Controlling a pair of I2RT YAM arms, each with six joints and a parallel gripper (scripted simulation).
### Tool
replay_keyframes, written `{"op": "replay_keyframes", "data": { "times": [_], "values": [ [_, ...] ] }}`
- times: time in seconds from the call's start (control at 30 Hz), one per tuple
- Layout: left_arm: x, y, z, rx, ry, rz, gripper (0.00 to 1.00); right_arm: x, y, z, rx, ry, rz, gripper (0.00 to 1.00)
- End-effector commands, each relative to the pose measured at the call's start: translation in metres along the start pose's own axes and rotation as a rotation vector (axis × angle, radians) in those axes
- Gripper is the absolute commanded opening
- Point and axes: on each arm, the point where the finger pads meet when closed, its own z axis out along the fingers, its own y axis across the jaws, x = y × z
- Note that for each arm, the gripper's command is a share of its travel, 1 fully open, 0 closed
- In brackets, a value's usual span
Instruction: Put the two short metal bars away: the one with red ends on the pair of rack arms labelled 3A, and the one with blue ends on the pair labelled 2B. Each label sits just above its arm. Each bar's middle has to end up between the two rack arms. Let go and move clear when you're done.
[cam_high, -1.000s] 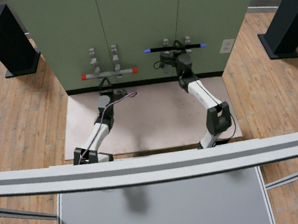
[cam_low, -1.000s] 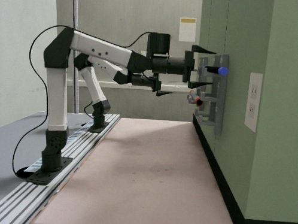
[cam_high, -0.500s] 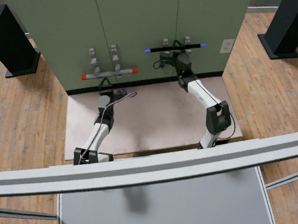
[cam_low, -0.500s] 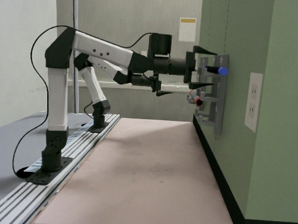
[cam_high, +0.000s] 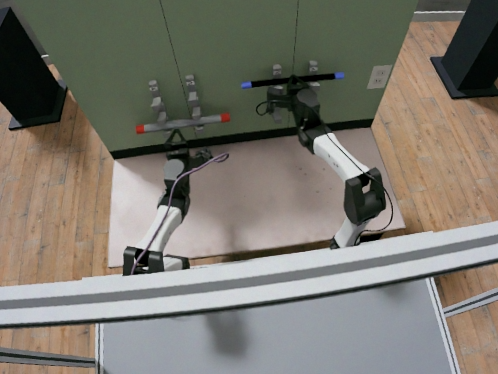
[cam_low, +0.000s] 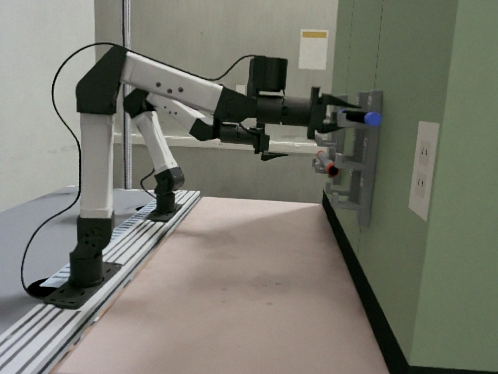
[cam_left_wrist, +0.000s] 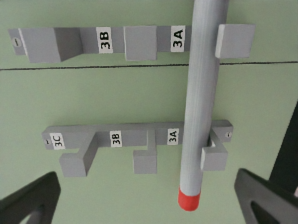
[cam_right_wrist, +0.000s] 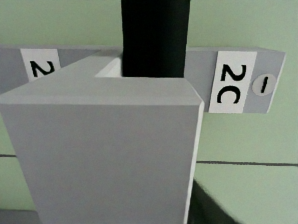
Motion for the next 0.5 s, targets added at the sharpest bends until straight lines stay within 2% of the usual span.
{"op": "replay_keyframes", "data": {
  "times": [0.0, 0.1, 0.47],
  "values": [
    [-0.0005, 0.0164, -0.0016, -0.030, 0.003, -0.012, 1.00, -0.0003, -0.0115, 0.0036, 0.028, -0.006, 0.007, 0.20],
    [-0.0005, 0.0164, -0.0016, -0.030, 0.003, -0.012, 1.00, -0.0001, -0.0116, 0.0036, 0.028, -0.006, 0.007, 0.00],
    [-0.0005, 0.0164, -0.0016, -0.030, 0.003, -0.012, 1.00, -0.0001, -0.0115, 0.0003, 0.028, -0.006, 0.007, 0.00]
  ]
}}
